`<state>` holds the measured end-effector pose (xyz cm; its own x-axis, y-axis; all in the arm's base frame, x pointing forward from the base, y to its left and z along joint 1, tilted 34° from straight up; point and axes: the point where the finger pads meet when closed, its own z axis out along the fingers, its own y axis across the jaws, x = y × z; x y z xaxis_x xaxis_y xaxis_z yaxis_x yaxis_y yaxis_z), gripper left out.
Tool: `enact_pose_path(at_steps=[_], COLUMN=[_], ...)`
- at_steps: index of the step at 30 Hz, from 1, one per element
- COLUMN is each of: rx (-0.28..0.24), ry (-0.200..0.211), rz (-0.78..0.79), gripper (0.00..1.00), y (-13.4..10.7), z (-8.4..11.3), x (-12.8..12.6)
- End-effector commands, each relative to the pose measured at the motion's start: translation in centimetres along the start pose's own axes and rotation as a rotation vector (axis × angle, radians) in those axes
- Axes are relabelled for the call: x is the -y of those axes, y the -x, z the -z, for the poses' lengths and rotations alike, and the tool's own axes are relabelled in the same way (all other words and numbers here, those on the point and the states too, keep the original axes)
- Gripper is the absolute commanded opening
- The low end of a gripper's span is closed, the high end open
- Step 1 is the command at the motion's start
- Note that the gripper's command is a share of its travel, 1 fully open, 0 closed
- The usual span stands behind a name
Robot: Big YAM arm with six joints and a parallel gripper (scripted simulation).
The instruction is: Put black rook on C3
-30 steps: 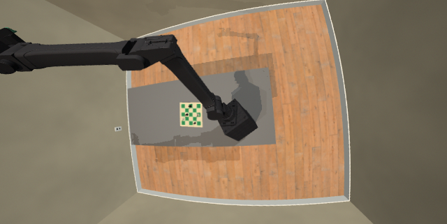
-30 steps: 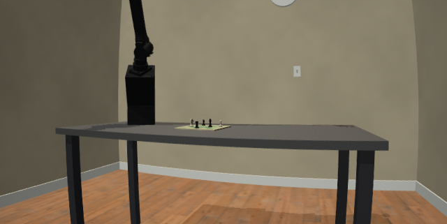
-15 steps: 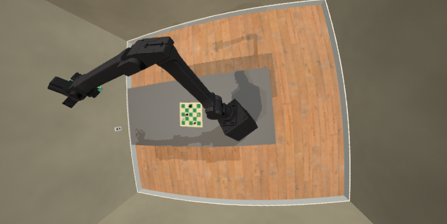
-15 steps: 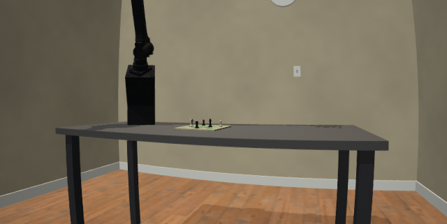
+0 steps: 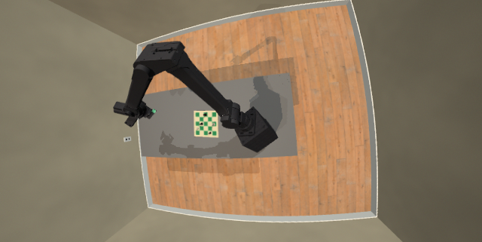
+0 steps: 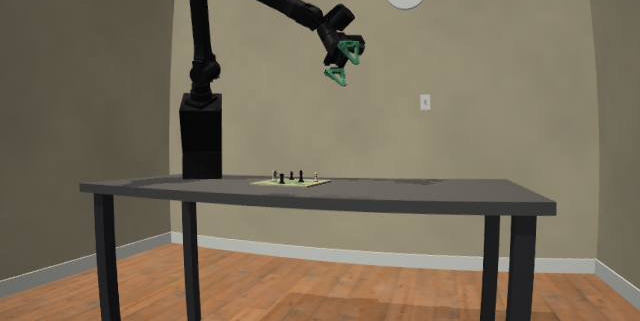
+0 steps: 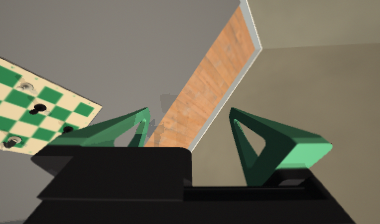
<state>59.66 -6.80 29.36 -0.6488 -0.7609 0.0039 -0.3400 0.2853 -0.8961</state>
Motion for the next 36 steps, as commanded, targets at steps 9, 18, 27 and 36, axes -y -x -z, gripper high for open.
enact_pose_path(at_steps=[9,18,27,36], rx=[-0.089,-0.158,-0.16,-0.167], ry=[0.298,0.512,0.527,0.543], rz=[-0.011,-0.015,-0.035,-0.018], gripper=[1.0,1.0,1.0,1.0], y=[-7.6,-13.6,-13.9,-14.5], z=[-3.7,-2.1,-2.0,-1.6], x=[-16.5,-27.8,-28.1,-29.1])
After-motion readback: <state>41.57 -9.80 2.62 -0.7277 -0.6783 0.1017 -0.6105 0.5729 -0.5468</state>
